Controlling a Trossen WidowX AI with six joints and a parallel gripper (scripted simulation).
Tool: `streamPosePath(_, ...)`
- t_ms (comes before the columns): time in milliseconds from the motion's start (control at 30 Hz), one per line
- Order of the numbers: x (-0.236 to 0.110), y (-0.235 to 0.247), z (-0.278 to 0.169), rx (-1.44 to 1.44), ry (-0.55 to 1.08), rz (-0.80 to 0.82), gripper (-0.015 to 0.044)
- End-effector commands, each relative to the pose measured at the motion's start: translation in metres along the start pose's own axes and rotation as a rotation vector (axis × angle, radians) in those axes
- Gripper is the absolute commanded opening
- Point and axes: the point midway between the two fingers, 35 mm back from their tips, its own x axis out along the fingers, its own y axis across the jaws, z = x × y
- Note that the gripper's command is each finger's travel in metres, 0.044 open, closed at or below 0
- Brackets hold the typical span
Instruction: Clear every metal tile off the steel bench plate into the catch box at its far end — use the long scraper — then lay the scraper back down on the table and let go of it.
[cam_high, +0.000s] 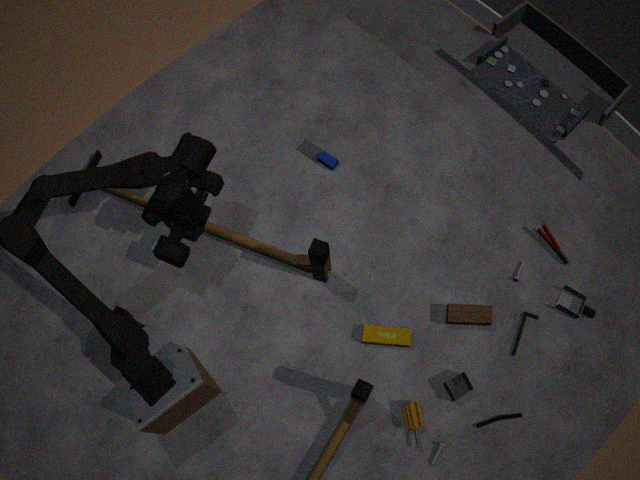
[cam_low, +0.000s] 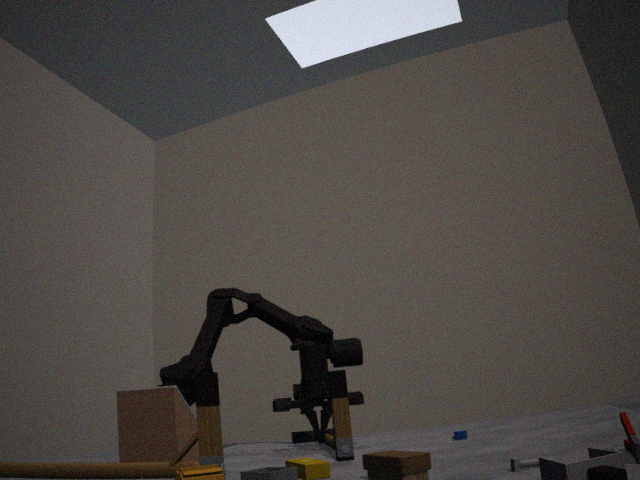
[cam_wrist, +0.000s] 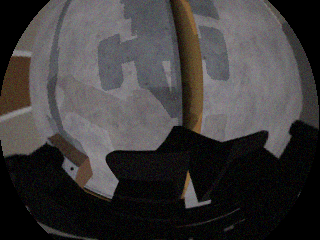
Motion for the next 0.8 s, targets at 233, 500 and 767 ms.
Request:
streamPosePath(233, 0.000, -0.014, 0.000, -0.002, 0.004, -0.006, 0.0000)
streamPosePath(500, 0.000, -0.022, 0.000, -0.002, 0.004, -0.006, 0.0000)
streamPosePath(767, 0.000, -0.031, 0.000, -0.002, 0.004, -0.006, 0.0000)
